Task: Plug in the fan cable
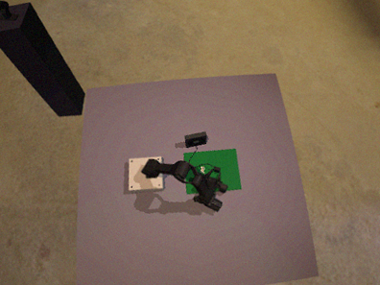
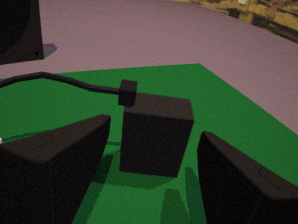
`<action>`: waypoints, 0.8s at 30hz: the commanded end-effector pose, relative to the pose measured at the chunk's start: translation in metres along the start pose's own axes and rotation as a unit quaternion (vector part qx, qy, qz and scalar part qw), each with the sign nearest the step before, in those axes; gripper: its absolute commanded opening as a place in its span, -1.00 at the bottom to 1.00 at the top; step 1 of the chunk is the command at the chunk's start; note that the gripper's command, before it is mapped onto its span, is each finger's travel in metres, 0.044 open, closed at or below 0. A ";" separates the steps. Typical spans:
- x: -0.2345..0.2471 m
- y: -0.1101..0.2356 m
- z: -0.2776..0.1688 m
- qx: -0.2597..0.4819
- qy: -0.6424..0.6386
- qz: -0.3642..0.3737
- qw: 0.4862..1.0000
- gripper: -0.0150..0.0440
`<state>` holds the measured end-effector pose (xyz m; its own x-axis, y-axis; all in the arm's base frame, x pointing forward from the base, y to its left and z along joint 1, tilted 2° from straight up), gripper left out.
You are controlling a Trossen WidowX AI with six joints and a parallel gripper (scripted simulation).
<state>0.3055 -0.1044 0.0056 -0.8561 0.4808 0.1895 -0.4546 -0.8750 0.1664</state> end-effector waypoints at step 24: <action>0.003 0.062 0.022 0.016 0.008 -0.007 1.000 0.20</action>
<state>0.2829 -0.1487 0.0322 -0.8499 0.4951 0.1803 -0.4615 -0.8646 0.1985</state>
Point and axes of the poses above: the point midway between the two fingers, 35 mm back from their tips, its own y axis back along the fingers, its own x axis across the jaws, z = x × y, the point moved 9 cm from there along y, back along the fingers, and after that the axes turned 11 degrees about -y, right-handed, at the moved point
